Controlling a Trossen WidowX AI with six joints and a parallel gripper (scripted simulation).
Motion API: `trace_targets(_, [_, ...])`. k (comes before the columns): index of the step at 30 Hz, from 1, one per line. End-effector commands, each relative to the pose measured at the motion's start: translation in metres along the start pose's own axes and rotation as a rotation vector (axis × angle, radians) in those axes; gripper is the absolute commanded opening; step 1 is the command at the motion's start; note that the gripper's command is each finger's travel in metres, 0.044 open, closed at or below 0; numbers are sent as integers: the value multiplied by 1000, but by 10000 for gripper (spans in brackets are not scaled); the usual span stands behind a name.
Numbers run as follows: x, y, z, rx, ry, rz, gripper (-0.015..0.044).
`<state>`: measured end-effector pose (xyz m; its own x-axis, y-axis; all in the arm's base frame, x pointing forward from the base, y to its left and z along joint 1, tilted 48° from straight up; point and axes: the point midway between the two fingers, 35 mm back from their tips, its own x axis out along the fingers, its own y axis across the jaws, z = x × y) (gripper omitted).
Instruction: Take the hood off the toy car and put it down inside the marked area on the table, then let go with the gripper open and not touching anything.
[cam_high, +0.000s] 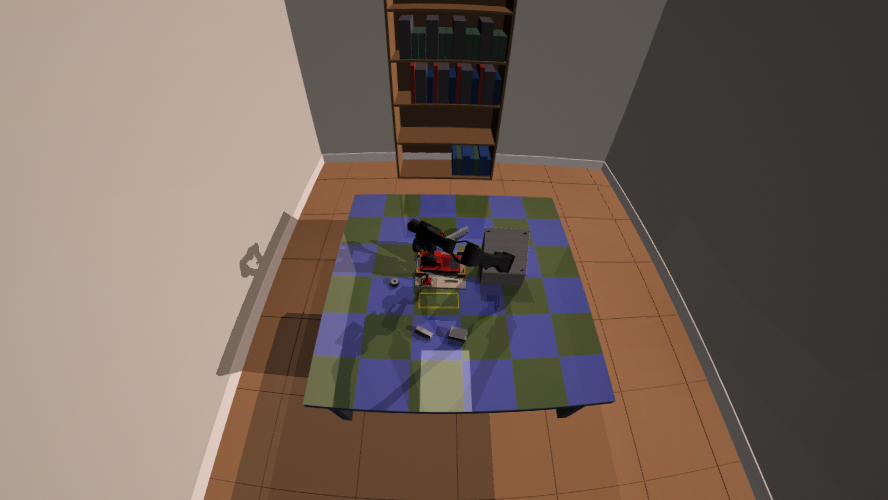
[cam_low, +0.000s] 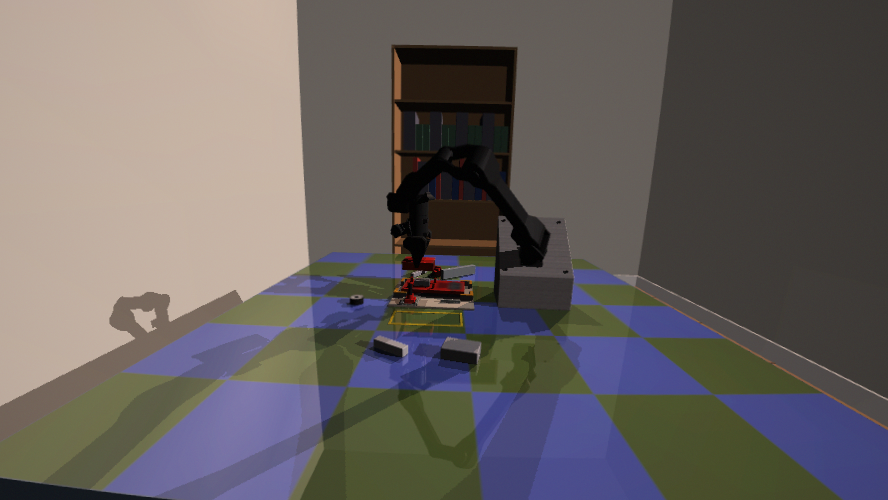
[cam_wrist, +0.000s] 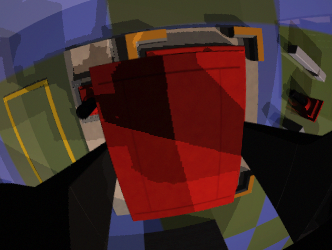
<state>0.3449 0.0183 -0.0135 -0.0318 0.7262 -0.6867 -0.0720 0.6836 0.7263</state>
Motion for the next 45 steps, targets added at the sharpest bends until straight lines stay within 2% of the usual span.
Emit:
trace_targets(1, [0, 14, -2, 7, 4, 5, 0])
trace_targets(45, [-6, 153, -38, 2, 2, 18, 0])
